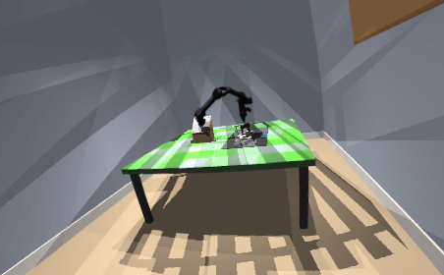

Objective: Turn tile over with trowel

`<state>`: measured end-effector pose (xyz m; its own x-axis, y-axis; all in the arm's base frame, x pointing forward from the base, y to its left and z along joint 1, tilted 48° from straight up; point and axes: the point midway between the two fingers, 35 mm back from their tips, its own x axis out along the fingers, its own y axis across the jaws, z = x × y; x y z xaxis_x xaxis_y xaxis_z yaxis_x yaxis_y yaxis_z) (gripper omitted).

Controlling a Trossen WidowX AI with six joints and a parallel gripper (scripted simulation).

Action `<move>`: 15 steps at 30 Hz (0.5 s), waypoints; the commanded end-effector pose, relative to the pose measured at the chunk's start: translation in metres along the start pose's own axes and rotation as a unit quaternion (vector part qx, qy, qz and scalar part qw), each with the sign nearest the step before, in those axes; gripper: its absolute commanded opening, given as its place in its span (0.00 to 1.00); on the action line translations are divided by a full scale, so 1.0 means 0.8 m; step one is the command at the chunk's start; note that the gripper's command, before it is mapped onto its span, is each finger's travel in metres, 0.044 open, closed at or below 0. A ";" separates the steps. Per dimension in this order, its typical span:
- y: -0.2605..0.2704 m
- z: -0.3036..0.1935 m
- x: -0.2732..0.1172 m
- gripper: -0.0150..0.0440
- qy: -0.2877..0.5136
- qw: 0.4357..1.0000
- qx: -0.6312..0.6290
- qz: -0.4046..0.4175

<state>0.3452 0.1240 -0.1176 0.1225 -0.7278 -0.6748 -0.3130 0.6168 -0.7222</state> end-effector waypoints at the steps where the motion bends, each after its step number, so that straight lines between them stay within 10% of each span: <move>1: 0.001 0.001 -0.001 0.71 0.000 0.997 0.076 0.002; 15: 0.001 0.002 -0.001 0.71 0.000 0.949 0.315 0.002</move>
<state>0.3457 0.1244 -0.1178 0.1230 -0.7274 -0.6751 0.1979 0.6846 -0.7016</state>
